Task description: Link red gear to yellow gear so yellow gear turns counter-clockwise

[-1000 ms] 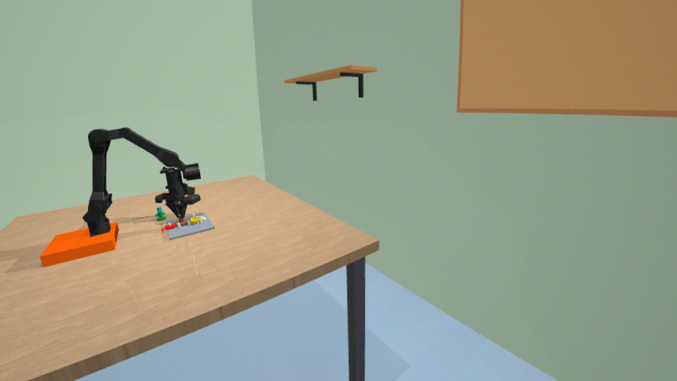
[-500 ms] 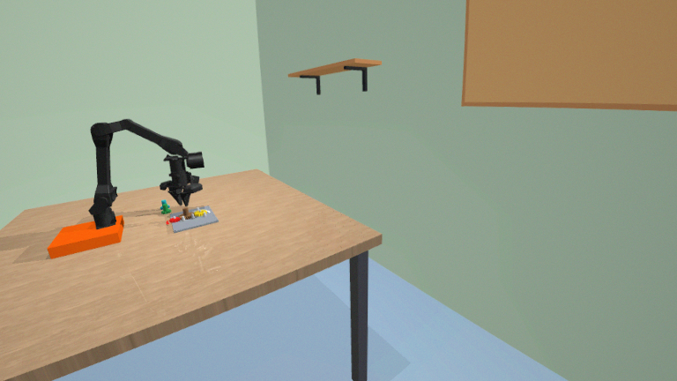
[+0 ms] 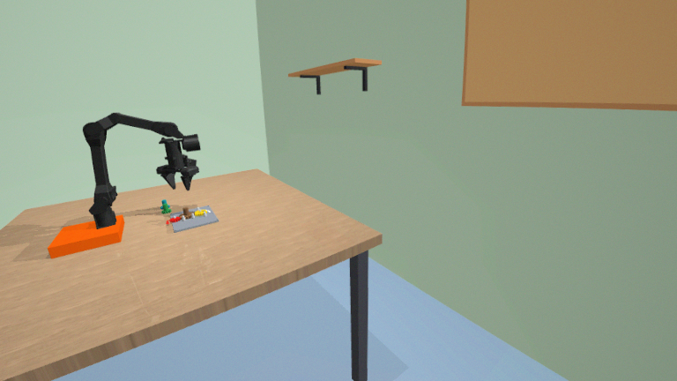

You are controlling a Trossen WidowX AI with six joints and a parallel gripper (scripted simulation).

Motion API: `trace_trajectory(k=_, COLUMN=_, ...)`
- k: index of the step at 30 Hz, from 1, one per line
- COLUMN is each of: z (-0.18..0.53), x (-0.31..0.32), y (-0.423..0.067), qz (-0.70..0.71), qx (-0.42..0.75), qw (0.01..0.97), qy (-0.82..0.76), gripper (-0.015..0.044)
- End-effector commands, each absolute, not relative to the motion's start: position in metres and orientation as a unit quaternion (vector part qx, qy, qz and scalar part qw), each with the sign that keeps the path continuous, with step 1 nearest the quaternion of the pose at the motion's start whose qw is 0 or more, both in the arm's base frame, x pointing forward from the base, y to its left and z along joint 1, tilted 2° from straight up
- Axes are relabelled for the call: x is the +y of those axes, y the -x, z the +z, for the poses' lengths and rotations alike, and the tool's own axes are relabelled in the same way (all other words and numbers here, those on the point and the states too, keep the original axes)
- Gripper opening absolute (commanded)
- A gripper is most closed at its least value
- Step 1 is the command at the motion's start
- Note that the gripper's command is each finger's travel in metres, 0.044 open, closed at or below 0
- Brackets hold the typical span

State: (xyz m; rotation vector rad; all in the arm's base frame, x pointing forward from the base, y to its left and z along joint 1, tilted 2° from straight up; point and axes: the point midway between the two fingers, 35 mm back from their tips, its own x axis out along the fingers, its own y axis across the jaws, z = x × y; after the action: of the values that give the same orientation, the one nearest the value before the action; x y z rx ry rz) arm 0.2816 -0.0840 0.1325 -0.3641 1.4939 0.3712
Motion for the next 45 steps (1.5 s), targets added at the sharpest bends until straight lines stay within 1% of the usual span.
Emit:
trace_trajectory(k=1, z=0.132, x=-0.084, y=-0.28, qz=0.17, qx=0.674, qw=0.7, qy=0.164, gripper=0.044)
trace_trajectory(k=42, z=0.132, x=-0.084, y=-0.28, qz=0.17, qx=0.674, qw=0.7, qy=0.164, gripper=0.044)
trace_trajectory(k=45, z=0.136, x=-0.065, y=-0.287, qz=0.171, qx=0.674, qw=0.7, qy=0.164, gripper=0.044)
